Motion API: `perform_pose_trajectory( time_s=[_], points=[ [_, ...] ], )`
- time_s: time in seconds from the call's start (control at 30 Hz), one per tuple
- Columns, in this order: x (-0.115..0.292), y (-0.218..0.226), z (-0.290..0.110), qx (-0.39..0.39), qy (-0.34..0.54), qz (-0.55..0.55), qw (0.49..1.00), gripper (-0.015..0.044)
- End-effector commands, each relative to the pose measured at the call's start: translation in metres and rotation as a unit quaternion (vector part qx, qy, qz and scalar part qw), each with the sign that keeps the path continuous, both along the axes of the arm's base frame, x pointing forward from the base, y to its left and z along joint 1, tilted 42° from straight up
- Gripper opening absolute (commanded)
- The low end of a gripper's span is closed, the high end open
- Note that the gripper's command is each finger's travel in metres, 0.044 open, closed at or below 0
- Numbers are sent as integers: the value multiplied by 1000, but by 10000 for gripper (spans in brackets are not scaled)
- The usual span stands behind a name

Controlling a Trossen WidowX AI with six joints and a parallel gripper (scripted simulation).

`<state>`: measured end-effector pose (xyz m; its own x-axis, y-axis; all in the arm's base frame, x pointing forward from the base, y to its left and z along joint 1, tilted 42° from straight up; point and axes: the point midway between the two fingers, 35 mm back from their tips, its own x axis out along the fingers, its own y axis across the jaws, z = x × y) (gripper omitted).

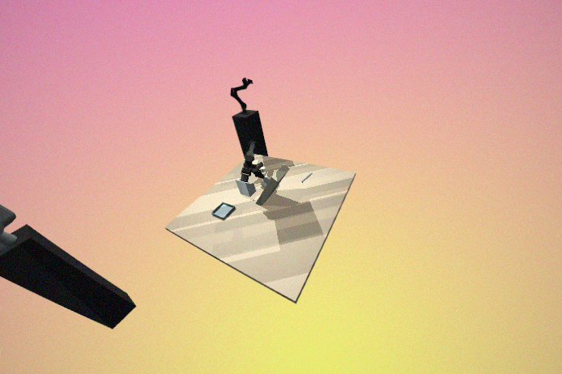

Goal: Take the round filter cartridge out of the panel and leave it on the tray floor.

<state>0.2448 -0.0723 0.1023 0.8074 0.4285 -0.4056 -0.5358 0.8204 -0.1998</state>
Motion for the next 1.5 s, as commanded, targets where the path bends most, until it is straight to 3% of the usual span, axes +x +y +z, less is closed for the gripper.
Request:
perform_pose_trajectory(
  time_s=[0.0,0.5,0.73,0.87,1.27,1.33,1.43,1.47],
  points=[
    [1,-1,1,-1,-1,0,1000,115],
    [-2,3,-2,-3,-5,0,1000,115],
    [32,-36,45,-3,-5,0,1000,115],
    [35,-39,50,-3,-5,0,1000,115],
    [30,-86,102,-9,-7,-1,1000,430],
    [29,-81,94,24,25,-10,999,377],
    [21,-56,58,156,168,-53,972,305],
    [17,-46,47,198,220,-71,953,305]
  ],
)
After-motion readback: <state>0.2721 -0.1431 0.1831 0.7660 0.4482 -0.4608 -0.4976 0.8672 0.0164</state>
